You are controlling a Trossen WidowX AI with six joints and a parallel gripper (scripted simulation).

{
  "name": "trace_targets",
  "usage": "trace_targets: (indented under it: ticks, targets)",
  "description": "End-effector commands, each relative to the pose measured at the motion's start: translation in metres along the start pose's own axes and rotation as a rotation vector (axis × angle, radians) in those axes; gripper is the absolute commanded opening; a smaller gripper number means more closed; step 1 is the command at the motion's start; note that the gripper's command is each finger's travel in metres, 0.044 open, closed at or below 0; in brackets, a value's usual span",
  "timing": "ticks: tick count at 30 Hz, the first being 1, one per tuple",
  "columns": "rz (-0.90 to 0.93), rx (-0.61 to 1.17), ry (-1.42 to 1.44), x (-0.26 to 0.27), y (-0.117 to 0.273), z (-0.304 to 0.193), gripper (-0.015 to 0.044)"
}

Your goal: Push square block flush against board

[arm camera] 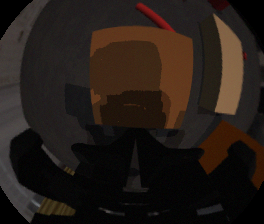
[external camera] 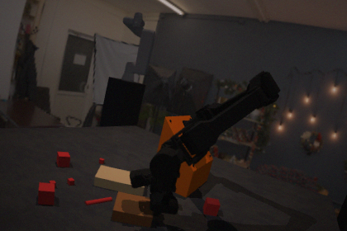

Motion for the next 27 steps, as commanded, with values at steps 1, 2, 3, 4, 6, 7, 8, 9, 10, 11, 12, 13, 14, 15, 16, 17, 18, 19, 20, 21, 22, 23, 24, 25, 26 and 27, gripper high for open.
trace_targets:
  ticks: [1, 2, 3, 4, 6, 7, 8, 9, 10, 11, 12, 13, 14, 15, 16, 17, 18, 19, 20, 21, 22, 23, 24, 25, 26, 27]
  targets:
    - [-0.003, 0.001, 0.002, 0.0, -0.001, 0.004, 0.0]
    - [-0.003, 0.001, 0.002, 0.001, -0.001, 0.004, 0.0]
    - [-0.003, 0.001, 0.002, 0.001, -0.001, 0.005, 0.0]
    - [-0.003, 0.001, 0.002, 0.001, -0.001, 0.005, 0.0]
    - [-0.003, 0.001, 0.002, 0.001, -0.001, 0.007, 0.0]
    - [-0.003, 0.001, 0.002, 0.001, -0.001, 0.007, 0.0]
    - [-0.003, 0.001, 0.002, 0.001, -0.001, 0.008, 0.0]
    - [-0.003, 0.001, 0.002, 0.002, -0.001, 0.009, 0.0]
    - [-0.003, 0.001, 0.002, 0.002, -0.001, 0.009, 0.0]
    - [-0.003, 0.001, 0.002, 0.002, -0.001, 0.01, 0.0]
    - [-0.003, 0.001, 0.002, 0.002, -0.001, 0.011, 0.0]
    - [-0.003, 0.001, 0.002, 0.002, -0.001, 0.011, 0.0]
    - [-0.003, 0.001, 0.002, 0.002, -0.001, 0.012, 0.0]
    - [-0.003, 0.001, 0.002, 0.002, -0.001, 0.013, 0.0]
    - [-0.003, 0.001, 0.002, 0.002, -0.001, 0.013, 0.0]
    - [-0.003, 0.001, 0.002, 0.002, -0.001, 0.014, 0.0]
    - [-0.003, 0.001, 0.003, 0.003, -0.001, 0.015, 0.0]
    - [-0.003, 0.001, 0.003, 0.003, -0.001, 0.015, 0.0]
    - [-0.003, 0.001, 0.003, 0.003, -0.001, 0.016, 0.0]
    - [-0.003, 0.001, 0.003, 0.003, -0.001, 0.016, 0.0]
    - [-0.003, 0.001, 0.003, 0.003, -0.001, 0.017, 0.0]
    - [-0.003, 0.001, 0.003, 0.003, -0.001, 0.018, 0.0]
    - [-0.003, 0.001, 0.003, 0.003, -0.001, 0.018, 0.0]
    - [-0.003, 0.001, 0.003, 0.003, -0.001, 0.019, 0.0]
    - [-0.003, 0.001, 0.003, 0.003, -0.001, 0.02, 0.0]
    - [-0.003, 0.001, 0.003, 0.004, -0.001, 0.02, 0.0]
Point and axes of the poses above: the point midway between the two fingers, 35 mm back from their tips, its own y axis back along the fingers, its own x axis across the jaws, z = x × y, the point moved 8 cm from there along y, back along the fingers, and after that the axes turned 10 degrees about -y, right-handed, at the moved point
